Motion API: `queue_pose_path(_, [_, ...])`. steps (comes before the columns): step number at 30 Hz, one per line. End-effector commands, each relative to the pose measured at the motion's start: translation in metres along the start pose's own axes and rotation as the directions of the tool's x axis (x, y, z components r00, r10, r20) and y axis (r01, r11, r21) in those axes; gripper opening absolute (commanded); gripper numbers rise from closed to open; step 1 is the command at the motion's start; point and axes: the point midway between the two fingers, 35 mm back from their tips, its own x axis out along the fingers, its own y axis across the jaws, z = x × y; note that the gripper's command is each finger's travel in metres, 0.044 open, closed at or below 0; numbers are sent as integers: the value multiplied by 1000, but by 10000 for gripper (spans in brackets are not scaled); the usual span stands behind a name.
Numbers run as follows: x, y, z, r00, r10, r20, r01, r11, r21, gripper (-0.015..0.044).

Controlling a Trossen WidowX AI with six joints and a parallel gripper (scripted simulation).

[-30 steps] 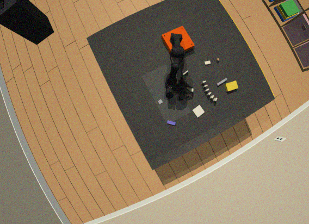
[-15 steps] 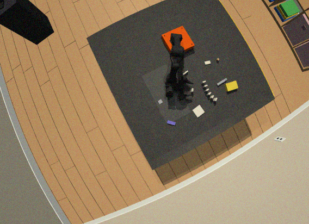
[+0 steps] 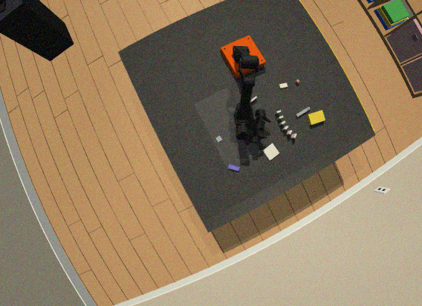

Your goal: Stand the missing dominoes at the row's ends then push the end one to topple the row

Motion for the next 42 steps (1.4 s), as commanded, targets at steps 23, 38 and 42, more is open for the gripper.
queue_pose_path(23, [-24,42,51,345,-80,-935,-98,988,-120,440])
queue_pose_path(38, [-1,37,-10,345,-80,-935,-98,988,-120,440])
queue_pose_path(42, [-1,37,-10,345,-80,-935,-98,988,-120,440])
